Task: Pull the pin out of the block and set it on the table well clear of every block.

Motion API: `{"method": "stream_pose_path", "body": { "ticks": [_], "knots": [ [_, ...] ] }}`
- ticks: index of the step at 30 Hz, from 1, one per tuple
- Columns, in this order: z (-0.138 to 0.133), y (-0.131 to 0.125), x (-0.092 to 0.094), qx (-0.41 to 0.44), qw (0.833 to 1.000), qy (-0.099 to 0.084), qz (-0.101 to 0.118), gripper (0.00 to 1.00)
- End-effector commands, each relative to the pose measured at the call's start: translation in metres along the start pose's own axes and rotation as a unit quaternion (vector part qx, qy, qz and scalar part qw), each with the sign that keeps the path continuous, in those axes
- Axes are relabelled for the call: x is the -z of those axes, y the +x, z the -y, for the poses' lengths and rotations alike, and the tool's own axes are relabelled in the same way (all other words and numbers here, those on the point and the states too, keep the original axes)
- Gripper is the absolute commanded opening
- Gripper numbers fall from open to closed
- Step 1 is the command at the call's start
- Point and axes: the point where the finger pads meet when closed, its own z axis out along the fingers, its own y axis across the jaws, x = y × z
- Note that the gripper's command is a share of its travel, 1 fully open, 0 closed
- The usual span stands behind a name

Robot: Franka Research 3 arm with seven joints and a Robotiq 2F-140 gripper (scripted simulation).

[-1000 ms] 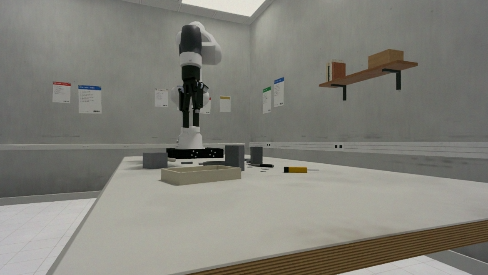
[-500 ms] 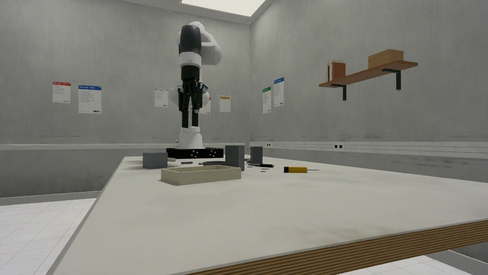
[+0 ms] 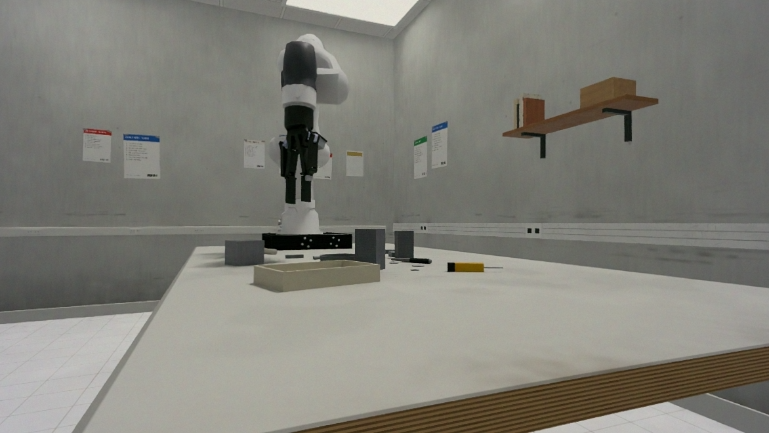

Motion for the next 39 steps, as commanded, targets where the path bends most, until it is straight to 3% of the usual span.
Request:
{"method": "stream_pose_path", "body": {
  "ticks": [1, 39],
  "knots": [
    [0.002, 0.001, -0.003, -0.002, 1.000, 0.003, -0.005, 0.41],
    [0.028, 0.011, -0.039, -0.012, 0.998, 0.035, -0.042, 0.41]
  ]
}}
